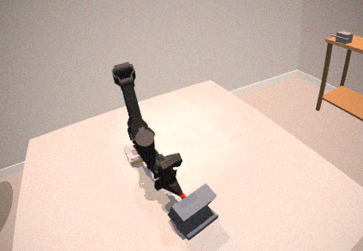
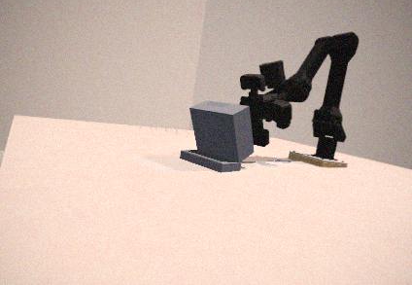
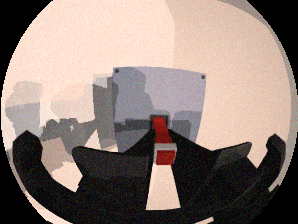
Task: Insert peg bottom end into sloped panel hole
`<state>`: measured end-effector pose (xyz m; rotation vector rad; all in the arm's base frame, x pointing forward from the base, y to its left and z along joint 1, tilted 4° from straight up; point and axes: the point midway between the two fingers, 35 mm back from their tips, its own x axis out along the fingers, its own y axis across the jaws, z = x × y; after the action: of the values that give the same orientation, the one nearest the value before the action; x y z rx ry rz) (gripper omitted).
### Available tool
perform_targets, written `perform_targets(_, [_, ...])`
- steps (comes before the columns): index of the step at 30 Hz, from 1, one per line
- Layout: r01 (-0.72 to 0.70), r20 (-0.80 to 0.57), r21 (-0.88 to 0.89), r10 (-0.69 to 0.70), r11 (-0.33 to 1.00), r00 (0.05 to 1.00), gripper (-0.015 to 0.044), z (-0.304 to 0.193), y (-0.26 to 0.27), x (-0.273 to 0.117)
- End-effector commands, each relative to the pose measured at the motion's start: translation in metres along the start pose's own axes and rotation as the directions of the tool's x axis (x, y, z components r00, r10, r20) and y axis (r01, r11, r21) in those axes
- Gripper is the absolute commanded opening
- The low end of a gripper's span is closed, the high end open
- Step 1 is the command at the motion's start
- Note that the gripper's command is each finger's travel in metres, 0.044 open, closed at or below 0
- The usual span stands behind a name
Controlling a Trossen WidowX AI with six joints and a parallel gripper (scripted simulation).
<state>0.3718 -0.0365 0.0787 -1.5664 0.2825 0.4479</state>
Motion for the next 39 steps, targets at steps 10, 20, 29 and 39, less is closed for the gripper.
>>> perform_targets(10, [-0.001,-0.006,0.004,0.001,1.0,1.0,0.0,-0.0015,-0.0007,0.0065])
perform_targets(20, [0.0,0.0,0.0,0.0,1.0,1.0,0.0,-0.0004,-0.0008,0.0053])
perform_targets(29, [0.0,0.0,0.0,0.0,1.0,1.0,0.021,-0.0004,-0.0008,0.0053])
perform_targets(39, [0.0,0.0,0.0,0.0,1.0,1.0,0.044,-0.0007,-0.0014,0.0023])
